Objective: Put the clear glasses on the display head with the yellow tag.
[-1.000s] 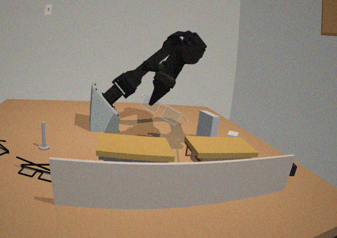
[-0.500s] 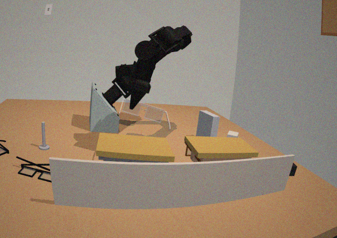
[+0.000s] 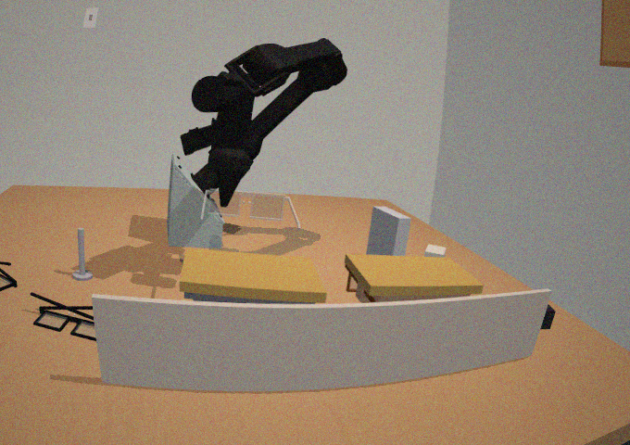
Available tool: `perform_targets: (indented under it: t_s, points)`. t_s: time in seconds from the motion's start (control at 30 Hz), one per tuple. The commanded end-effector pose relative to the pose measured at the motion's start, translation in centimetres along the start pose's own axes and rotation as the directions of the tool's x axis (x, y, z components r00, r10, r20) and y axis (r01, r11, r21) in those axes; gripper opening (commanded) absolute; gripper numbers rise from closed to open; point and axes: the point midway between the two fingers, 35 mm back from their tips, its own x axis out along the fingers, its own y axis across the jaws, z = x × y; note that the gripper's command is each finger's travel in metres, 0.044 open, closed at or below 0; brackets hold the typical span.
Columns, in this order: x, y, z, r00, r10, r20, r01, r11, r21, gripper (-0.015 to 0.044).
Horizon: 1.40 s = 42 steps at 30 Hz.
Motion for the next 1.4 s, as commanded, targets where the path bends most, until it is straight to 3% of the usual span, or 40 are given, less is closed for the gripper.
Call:
perform_targets:
  t_s: [0.0,0.2,0.6,1.37]
  points:
    - [0.4,-0.1,0.1,0.999,0.034,-0.028,-0.034,0.999,-0.005,0.0000]
    - [1.0,-0.1,0.2,0.995,0.088,-0.036,-0.088,0.996,-0.003,0.0000]
    - [2.3,-0.2,0.1,1.000,0.027,-0.003,-0.027,1.000,-0.007,0.0000]
    - [4.4,-0.1,0.2,0.999,0.041,-0.019,-0.041,0.999,-0.006,0.0000]
